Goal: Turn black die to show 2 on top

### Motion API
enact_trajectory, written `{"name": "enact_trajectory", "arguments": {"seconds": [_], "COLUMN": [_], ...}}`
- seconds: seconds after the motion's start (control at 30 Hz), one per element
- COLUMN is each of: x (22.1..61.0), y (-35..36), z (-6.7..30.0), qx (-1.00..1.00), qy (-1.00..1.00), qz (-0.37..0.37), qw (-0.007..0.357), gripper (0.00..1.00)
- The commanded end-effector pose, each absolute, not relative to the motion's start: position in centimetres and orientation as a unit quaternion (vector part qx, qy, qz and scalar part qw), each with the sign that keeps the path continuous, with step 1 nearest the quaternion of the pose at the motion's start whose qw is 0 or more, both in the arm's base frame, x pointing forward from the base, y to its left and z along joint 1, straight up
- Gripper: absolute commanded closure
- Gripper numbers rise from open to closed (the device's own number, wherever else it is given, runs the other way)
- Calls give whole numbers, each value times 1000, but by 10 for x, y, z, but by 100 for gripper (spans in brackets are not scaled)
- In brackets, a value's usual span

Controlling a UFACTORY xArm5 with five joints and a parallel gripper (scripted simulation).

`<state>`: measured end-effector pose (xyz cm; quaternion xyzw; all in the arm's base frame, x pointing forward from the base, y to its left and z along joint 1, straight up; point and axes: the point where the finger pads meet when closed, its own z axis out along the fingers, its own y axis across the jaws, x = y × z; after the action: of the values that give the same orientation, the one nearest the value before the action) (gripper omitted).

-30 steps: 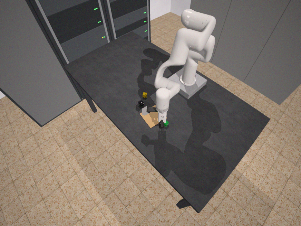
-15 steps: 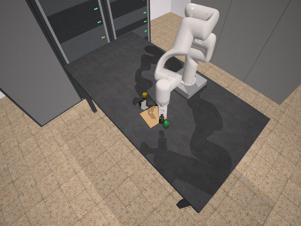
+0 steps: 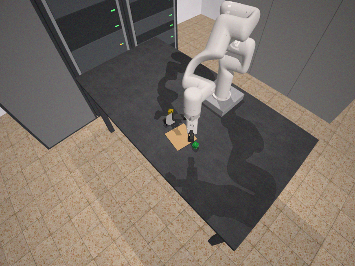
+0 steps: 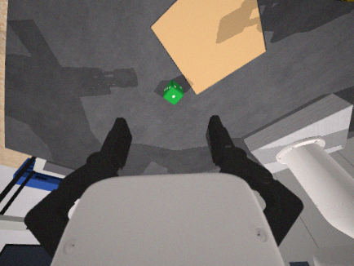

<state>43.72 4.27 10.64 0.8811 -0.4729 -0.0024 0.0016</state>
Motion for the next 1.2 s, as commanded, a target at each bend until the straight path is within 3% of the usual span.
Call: {"name": "enact_trajectory", "arguments": {"seconds": [0.0,0.87,1.17], "x": [435,384,373], "y": [-3,-154,-174], "z": [108,105,105], "qx": [837,626,589], "qy": [-548,-780,-808], "qz": [-1,0,0], "qw": [0,0,0], "gripper": [0,0,0]}}
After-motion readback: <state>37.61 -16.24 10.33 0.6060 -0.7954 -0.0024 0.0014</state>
